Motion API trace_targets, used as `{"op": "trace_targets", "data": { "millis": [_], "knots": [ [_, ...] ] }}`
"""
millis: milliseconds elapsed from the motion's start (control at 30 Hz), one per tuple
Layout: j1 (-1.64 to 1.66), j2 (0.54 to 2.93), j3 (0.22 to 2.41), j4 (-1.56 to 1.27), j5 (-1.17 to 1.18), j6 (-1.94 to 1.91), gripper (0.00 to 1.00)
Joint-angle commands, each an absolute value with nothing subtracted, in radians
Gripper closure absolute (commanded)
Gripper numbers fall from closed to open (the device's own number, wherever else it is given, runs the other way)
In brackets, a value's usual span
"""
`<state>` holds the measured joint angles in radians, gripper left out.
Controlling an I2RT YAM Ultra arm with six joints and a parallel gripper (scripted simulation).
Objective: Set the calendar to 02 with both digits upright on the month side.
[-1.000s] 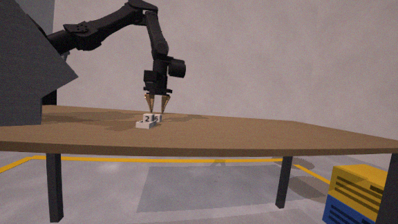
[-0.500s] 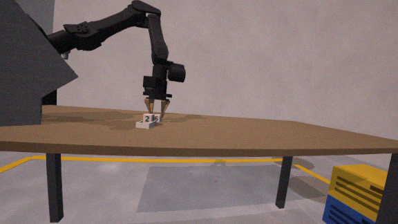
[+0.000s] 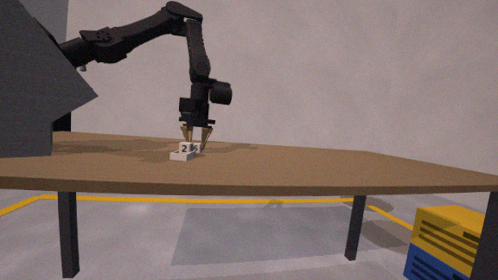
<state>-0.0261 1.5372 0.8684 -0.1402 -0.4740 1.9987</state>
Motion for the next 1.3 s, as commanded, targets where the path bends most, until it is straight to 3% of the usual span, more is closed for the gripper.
{"op": "trace_targets", "data": {
  "millis": [0, 967, 1000, 1267],
  "knots": [
    [-0.028, 1.533, 0.876, -0.140, -0.467, 1.999, 0.55],
    [-0.028, 1.533, 0.876, -0.140, -0.467, 1.999, 0.55],
    [-0.028, 1.533, 0.876, -0.140, -0.467, 1.999, 0.74],
    [-0.028, 1.533, 0.876, -0.140, -0.467, 1.999, 0.74]
  ]
}}
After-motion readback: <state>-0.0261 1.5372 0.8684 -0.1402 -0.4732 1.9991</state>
